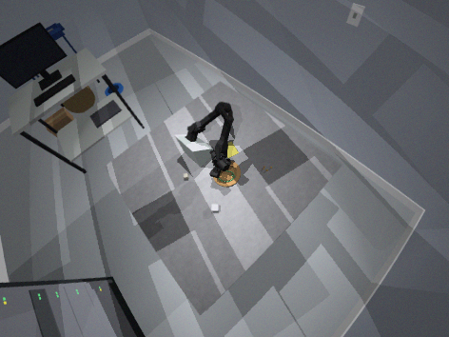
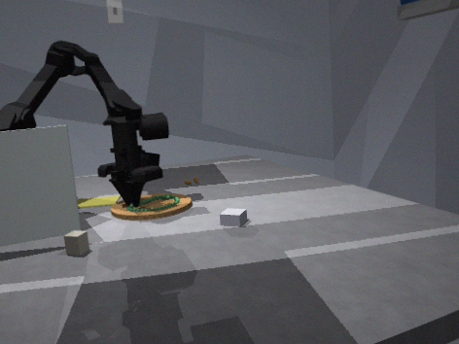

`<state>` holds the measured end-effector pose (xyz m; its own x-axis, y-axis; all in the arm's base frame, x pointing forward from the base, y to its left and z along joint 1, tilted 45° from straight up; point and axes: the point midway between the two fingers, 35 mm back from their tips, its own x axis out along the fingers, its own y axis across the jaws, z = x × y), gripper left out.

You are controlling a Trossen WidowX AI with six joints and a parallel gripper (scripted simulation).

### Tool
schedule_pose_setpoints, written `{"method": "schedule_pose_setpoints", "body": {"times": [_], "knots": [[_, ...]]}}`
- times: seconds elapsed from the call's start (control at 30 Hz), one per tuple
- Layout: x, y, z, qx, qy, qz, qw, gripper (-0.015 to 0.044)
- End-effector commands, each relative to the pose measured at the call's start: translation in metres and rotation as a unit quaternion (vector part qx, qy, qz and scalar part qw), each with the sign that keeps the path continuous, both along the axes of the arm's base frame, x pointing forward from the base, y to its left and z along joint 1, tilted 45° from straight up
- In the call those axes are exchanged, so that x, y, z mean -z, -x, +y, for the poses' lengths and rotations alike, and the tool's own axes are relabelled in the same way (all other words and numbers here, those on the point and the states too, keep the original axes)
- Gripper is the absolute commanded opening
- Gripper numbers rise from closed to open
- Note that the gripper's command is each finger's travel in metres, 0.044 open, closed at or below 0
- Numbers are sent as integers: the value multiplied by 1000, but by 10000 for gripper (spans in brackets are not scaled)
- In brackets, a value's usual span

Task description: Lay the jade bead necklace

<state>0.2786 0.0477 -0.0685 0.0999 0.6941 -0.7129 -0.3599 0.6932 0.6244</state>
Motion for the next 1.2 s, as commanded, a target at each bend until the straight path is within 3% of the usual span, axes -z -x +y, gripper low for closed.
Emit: {"method": "schedule_pose_setpoints", "body": {"times": [0.0,0.03,0.2,1.17], "knots": [[1,2,2,2,-4,5,1000,120],[1,2,2,2,-4,5,1000,120],[1,0,1,0,0,1,1000,0],[-1,1,-1,1,-1,2,1000,0]]}}
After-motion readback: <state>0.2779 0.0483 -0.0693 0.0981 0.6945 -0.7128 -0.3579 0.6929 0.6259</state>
